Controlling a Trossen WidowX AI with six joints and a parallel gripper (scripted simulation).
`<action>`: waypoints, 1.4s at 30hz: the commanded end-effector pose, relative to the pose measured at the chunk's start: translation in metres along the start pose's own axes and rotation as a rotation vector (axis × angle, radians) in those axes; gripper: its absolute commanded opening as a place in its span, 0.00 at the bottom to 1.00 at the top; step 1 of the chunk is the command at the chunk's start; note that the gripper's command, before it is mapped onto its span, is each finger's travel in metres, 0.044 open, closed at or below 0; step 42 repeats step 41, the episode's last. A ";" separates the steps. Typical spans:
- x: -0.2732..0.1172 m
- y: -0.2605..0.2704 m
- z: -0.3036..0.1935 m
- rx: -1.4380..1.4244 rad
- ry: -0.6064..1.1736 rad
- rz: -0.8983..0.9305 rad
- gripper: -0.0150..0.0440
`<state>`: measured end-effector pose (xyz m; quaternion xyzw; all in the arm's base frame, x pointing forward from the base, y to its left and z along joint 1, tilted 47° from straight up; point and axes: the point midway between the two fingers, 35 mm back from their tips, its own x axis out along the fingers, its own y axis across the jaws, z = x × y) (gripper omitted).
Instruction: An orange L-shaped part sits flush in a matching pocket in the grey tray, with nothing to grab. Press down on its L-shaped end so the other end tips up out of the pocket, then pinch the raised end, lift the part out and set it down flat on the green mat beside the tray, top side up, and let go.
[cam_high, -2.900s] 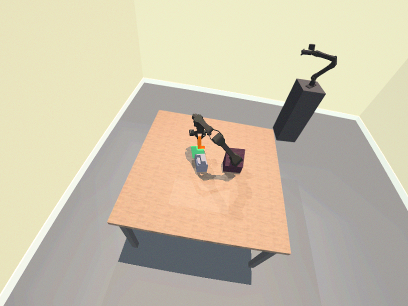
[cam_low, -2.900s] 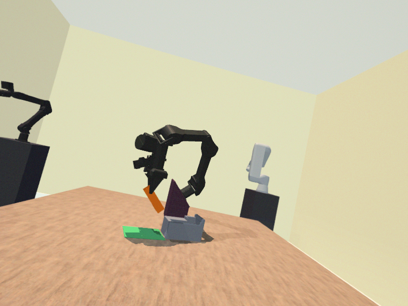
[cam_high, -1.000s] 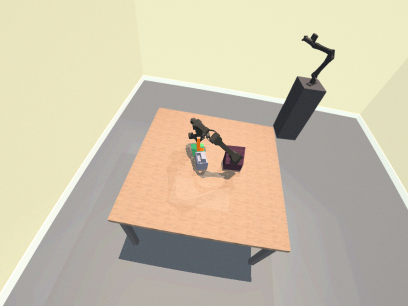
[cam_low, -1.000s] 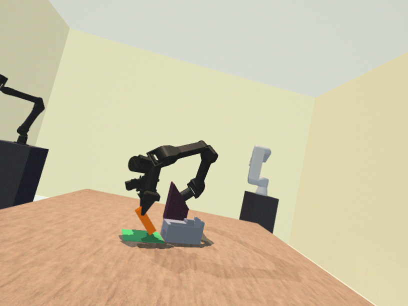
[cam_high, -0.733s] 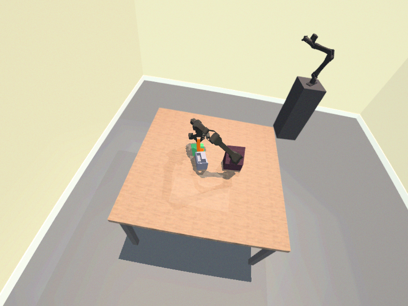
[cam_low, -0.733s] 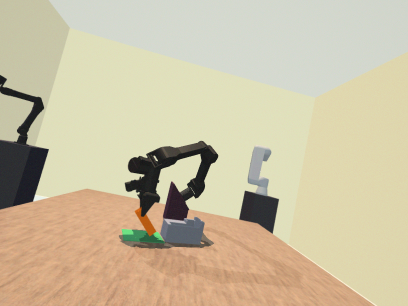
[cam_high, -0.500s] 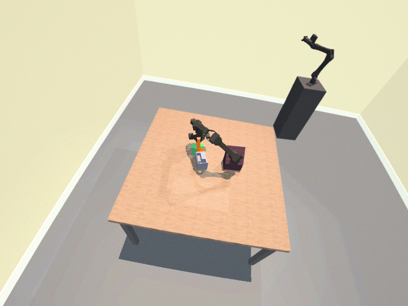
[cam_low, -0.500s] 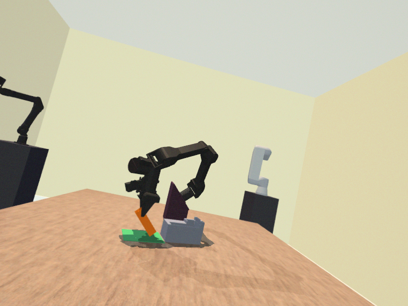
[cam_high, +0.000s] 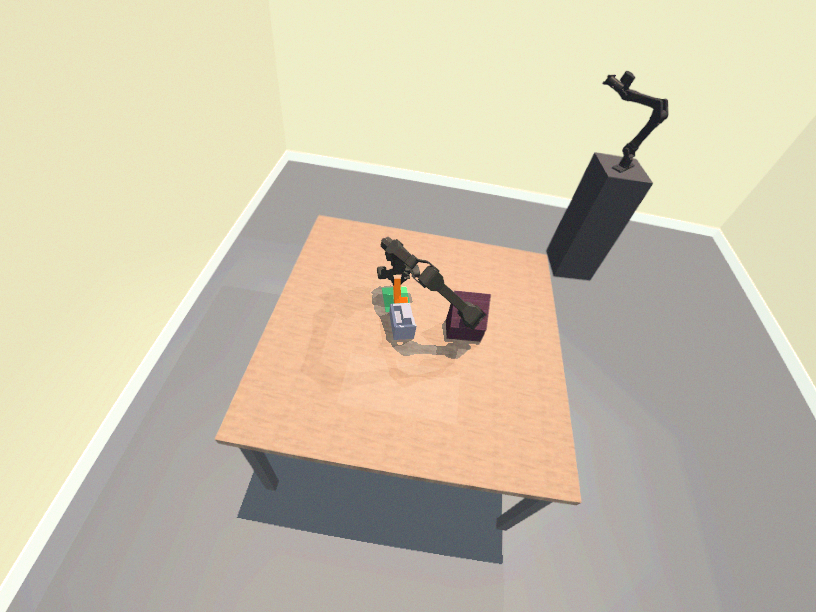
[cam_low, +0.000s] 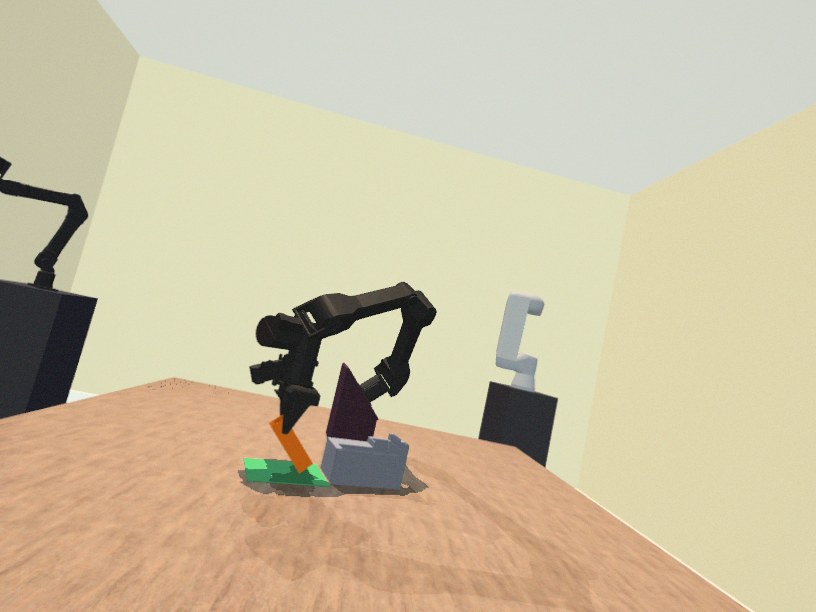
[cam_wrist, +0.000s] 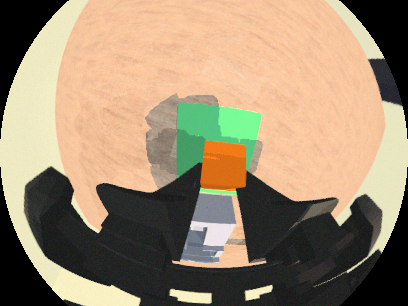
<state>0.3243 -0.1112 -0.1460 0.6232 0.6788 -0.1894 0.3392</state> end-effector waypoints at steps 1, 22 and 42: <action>0.000 0.000 0.000 0.000 0.000 0.000 0.52; -0.082 -0.001 0.002 0.013 -0.009 0.017 0.93; -0.082 -0.001 0.002 0.013 -0.009 0.017 0.93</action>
